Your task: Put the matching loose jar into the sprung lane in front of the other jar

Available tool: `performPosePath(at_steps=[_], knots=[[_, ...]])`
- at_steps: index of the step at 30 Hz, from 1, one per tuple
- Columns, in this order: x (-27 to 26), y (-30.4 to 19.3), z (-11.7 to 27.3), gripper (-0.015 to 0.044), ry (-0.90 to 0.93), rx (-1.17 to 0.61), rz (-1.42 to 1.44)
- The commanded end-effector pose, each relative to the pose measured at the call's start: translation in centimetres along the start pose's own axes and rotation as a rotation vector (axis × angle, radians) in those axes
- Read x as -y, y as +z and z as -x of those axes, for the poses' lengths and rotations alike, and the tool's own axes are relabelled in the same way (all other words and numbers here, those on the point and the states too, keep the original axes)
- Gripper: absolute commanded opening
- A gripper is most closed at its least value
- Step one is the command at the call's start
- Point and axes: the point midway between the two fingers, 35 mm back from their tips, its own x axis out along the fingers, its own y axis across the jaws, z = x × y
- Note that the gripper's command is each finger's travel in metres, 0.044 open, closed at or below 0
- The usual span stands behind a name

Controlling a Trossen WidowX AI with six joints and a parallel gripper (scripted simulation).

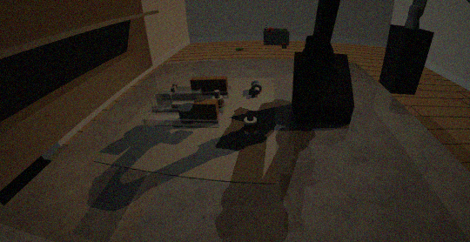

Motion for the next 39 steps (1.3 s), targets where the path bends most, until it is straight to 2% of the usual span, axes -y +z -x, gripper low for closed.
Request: performPosePath(at_steps=[1,5,10,15,20,26,32,39], knots=[[0.2,0.0,0.1,0.0426,-0.011,0.002,0.016],[3.8,1.0,3.4,0.044,-0.24,0.016,0.338],[8.0,3.1,9.7,0.044,-0.6,-0.043,0.804],[10.0,5.6,17.3,0.044,-0.97,-0.205,1.233],[9.7,7.7,24.0,0.044,-1.279,-0.423,1.543],[6.6,9.9,31.5,0.044,-1.64,-0.786,1.835],[1.4,11.2,37.8,0.044,-1.974,-1.246,1.982],[-7.6,11.4,43.4,0.044,-2.338,-1.949,1.898]])
